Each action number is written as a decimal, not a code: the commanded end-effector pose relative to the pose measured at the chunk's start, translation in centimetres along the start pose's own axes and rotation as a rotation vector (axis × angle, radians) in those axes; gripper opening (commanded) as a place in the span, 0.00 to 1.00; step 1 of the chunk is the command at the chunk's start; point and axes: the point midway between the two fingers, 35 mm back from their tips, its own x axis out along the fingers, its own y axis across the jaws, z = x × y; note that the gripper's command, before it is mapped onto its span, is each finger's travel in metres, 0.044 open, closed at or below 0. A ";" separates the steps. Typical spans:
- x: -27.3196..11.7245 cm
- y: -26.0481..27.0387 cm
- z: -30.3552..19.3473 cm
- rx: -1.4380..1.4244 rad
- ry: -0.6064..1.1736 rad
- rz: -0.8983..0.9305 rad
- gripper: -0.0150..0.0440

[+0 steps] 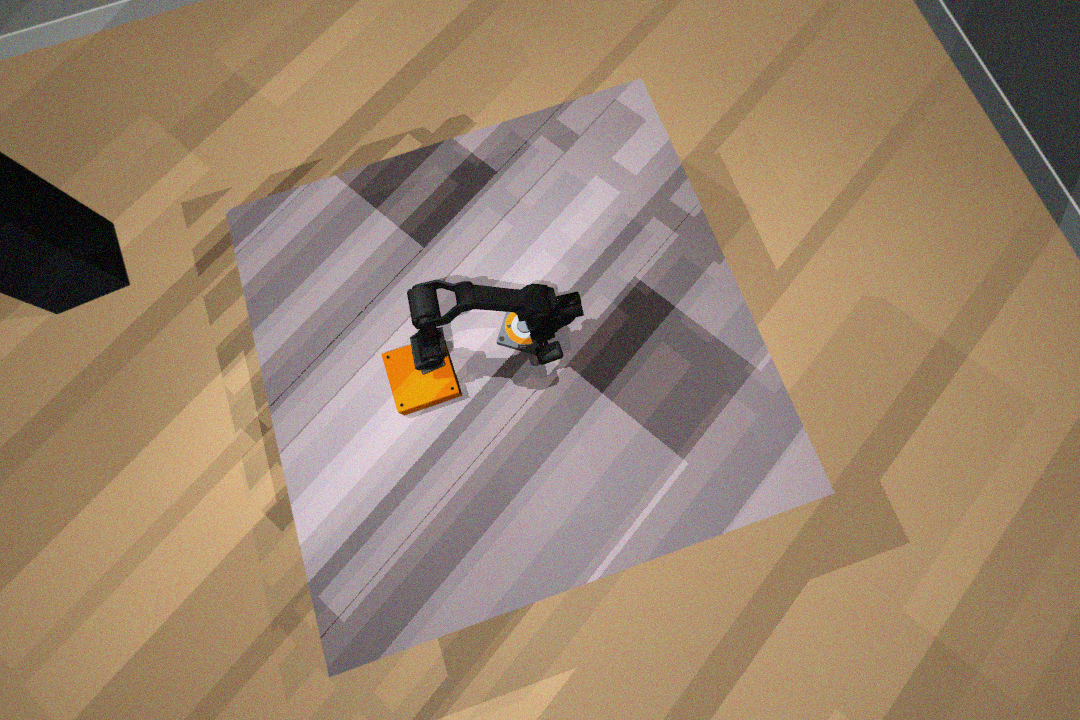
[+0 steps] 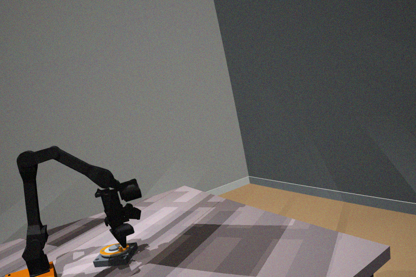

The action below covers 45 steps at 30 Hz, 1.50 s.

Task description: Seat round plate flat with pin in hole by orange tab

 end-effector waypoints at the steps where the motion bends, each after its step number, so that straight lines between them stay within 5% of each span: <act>1: 0.0 -0.3 -0.8 0.000 0.010 -0.004 0.25; 45: -0.4 -0.6 -4.6 0.000 0.013 -0.004 0.25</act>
